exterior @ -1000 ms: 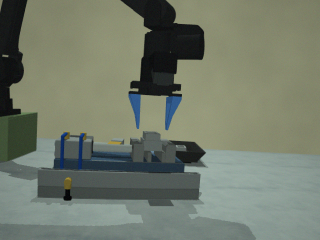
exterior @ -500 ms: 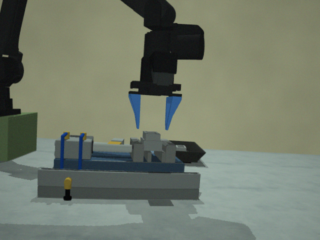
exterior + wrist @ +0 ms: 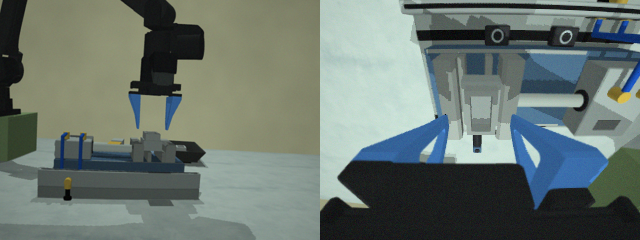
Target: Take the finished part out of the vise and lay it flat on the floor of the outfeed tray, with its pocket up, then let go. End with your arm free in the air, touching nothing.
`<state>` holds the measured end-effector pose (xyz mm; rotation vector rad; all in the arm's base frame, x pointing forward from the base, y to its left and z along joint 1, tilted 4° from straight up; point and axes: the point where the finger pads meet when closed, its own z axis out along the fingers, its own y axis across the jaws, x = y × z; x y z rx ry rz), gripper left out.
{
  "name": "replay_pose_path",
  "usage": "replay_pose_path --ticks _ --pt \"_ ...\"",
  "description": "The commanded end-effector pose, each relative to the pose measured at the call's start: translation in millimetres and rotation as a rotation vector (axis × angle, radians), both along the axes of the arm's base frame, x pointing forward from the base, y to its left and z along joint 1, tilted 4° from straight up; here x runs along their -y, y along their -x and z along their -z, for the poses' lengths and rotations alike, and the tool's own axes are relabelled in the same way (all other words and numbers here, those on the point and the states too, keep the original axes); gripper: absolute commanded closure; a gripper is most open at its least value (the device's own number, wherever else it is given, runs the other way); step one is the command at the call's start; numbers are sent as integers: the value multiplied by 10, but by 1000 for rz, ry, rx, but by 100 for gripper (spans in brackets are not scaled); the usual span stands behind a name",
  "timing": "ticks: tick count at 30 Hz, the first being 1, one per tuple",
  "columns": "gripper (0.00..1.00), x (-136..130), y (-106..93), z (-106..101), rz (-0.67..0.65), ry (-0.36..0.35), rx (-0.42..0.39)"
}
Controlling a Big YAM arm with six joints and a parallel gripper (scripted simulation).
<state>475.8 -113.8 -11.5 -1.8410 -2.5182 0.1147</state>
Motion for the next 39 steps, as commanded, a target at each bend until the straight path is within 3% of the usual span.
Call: replay_pose_path --ticks 1,39 --pt "36 83 -49 28 4 2 13" --pt "36 102 -67 -6 4 4 22"
